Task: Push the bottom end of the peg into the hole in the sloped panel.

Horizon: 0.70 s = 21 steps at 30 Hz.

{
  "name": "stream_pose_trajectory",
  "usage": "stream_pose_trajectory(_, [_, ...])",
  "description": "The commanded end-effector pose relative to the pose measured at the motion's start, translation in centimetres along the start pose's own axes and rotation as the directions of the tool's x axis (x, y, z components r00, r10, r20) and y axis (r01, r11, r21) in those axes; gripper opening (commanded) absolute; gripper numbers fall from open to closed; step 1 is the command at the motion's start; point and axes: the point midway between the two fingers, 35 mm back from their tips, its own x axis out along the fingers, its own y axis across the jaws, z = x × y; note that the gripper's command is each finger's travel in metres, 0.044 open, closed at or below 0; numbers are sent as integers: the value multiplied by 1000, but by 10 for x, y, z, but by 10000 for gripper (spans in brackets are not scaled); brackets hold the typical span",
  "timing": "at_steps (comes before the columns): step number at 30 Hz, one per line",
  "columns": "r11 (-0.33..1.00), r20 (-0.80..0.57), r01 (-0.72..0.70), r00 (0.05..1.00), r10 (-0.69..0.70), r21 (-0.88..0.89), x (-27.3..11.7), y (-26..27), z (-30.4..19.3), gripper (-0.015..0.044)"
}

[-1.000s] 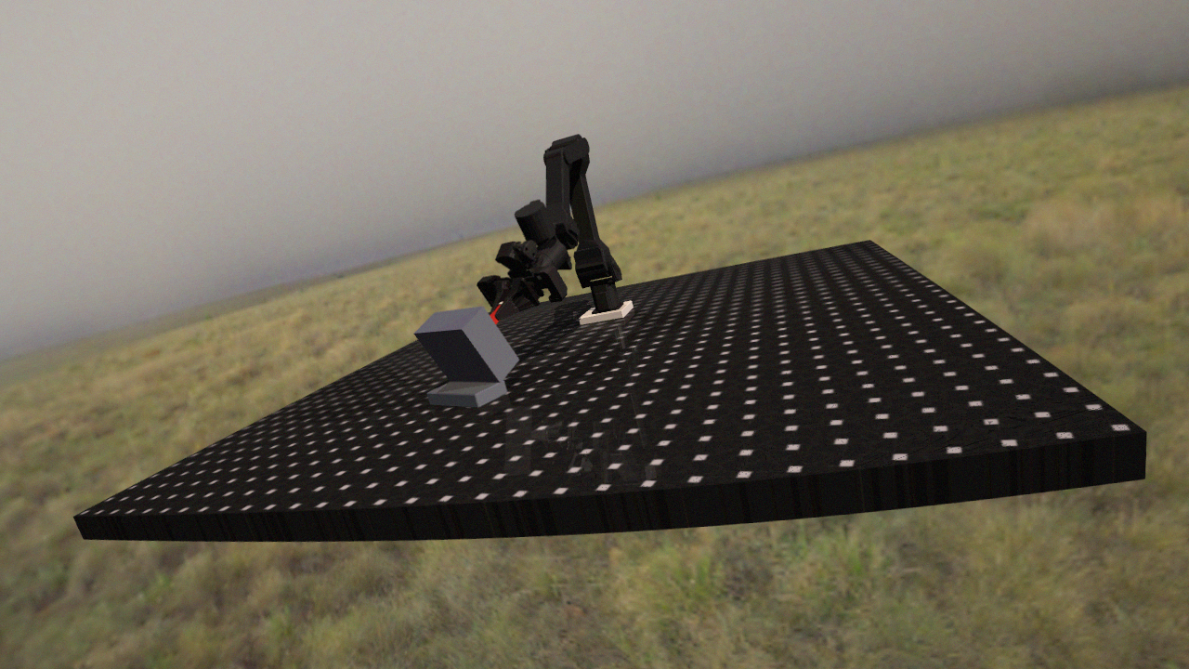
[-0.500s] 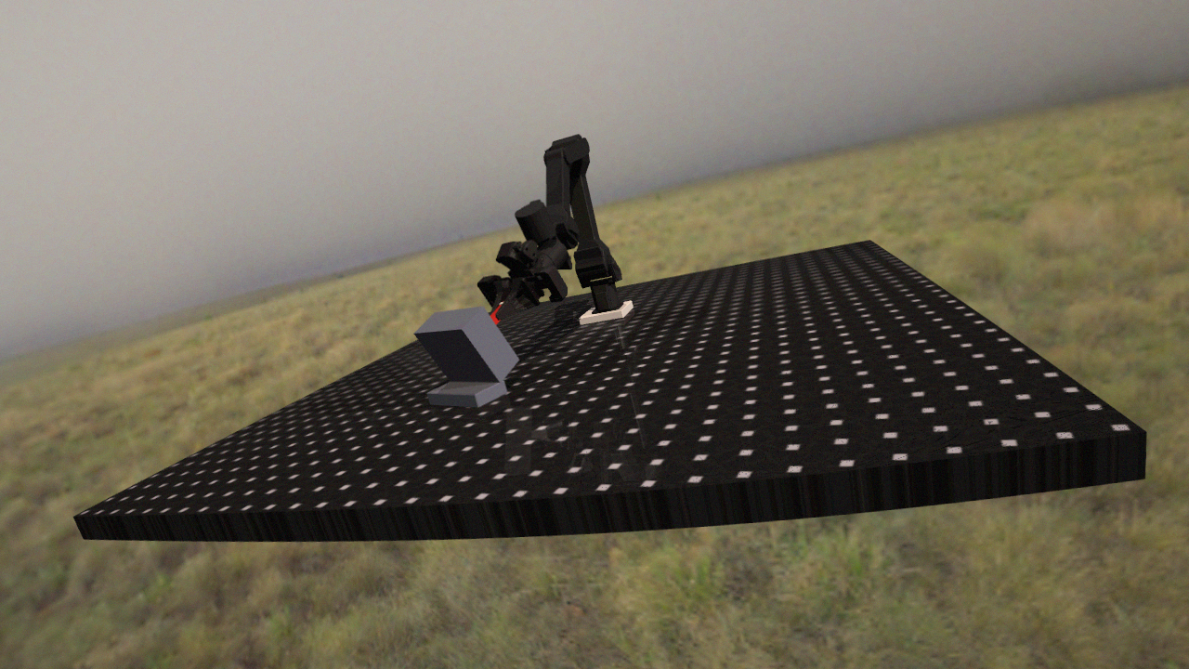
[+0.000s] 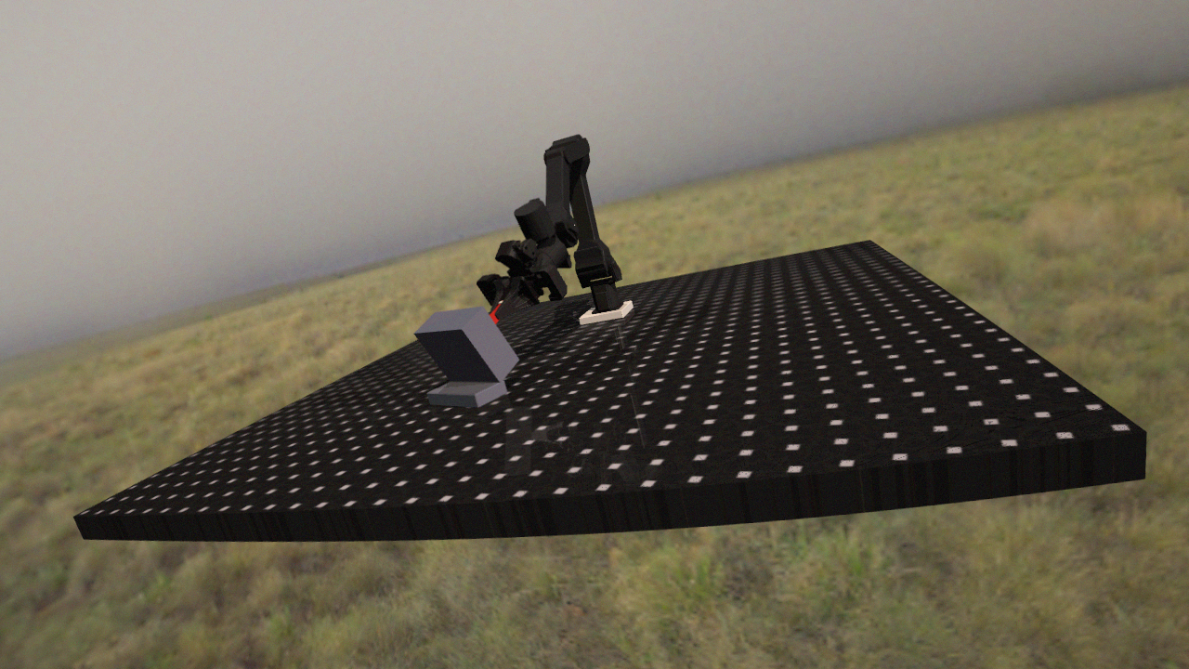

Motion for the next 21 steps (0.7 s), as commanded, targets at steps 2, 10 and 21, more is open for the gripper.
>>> stream_pose_trajectory(2, [1000, 7, 0, 1000, 0, 3, 1, 1, 4, 0])
stream_pose_trajectory(10, [1000, 7, 0, 1000, 0, 3, 3, 1, 6, 0])
stream_pose_trajectory(21, [1000, 8, 0, 1000, 0, 2, 8, 0, 6, 0])
